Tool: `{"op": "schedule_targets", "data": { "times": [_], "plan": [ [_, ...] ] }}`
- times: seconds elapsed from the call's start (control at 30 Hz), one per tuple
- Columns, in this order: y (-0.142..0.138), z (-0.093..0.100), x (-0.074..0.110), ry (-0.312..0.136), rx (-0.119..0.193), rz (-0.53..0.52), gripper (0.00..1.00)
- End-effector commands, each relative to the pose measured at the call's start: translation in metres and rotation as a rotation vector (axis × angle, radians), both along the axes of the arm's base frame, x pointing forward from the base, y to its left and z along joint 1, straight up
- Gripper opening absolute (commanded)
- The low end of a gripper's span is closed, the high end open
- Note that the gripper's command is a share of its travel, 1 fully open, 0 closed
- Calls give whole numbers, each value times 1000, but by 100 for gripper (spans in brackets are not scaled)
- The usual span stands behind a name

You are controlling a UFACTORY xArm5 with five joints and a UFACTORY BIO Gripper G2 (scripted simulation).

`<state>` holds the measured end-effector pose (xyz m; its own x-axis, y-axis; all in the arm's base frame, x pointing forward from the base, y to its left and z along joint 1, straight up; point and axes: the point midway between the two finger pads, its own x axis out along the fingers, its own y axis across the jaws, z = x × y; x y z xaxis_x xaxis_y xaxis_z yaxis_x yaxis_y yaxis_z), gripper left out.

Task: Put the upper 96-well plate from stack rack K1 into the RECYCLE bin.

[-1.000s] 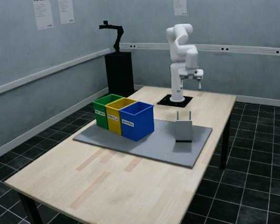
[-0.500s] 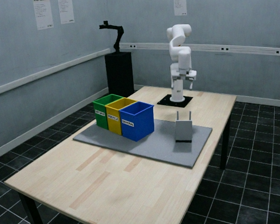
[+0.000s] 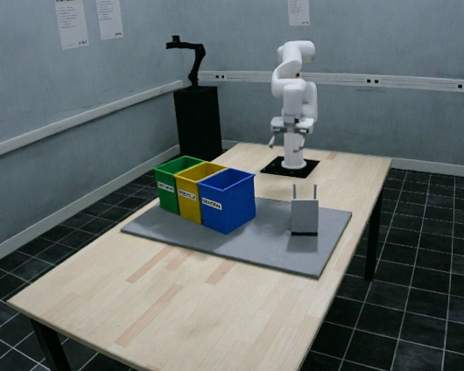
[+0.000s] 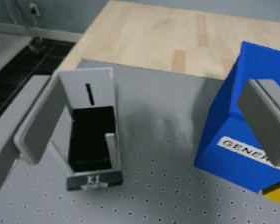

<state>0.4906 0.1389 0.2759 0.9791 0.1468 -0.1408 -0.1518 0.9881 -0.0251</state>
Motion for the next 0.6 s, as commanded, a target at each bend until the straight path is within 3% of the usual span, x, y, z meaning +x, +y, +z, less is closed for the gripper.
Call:
{"op": "schedule_targets", "data": {
  "times": [0.0,0.2,0.27,0.47,0.57],
  "plan": [
    [-13,3,7,-26,16,-33,37],
    [-35,5,16,-26,15,-33,37],
    [-45,6,19,-63,27,-80,37],
    [-73,9,27,-63,26,-80,37],
    [-73,9,27,-63,26,-80,37]
  ]
}}
